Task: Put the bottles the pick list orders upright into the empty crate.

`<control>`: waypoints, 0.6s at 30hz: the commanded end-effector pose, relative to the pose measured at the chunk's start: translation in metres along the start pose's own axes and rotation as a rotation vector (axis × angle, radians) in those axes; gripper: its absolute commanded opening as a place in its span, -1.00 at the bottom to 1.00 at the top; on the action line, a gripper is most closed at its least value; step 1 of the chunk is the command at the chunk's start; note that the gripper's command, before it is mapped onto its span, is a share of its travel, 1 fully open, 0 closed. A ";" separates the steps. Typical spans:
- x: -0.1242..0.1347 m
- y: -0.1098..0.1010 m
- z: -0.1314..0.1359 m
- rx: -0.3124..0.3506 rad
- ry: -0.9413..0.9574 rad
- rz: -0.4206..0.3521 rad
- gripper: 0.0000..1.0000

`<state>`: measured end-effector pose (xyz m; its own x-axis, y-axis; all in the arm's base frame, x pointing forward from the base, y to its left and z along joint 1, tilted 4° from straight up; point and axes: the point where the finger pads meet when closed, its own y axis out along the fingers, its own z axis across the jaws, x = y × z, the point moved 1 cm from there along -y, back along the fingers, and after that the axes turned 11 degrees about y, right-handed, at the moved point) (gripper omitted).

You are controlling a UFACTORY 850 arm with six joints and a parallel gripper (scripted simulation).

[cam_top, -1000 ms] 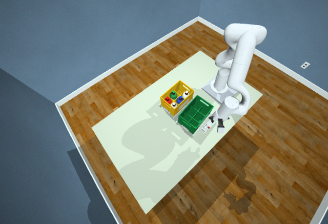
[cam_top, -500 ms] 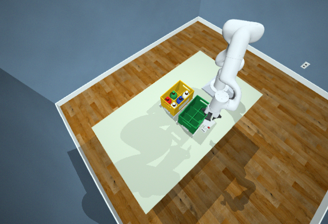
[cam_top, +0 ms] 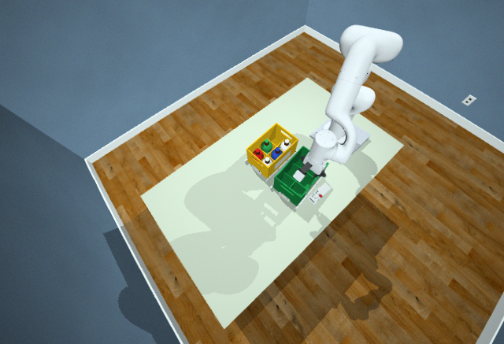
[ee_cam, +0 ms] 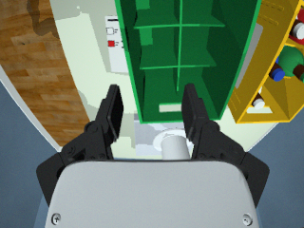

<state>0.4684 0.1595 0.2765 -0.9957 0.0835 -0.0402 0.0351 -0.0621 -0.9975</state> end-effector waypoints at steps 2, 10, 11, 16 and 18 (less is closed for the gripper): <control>-0.009 -0.004 0.019 -0.001 0.001 0.002 0.29; -0.022 -0.010 0.051 -0.001 0.001 0.002 0.29; -0.022 -0.010 0.051 -0.001 0.001 0.002 0.29; -0.032 -0.013 0.074 -0.001 0.001 0.002 0.29; -0.035 -0.015 0.083 -0.001 0.001 0.002 0.29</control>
<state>0.4920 0.0852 0.2944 -0.9956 0.0842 -0.0406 0.0354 -0.0624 -0.9974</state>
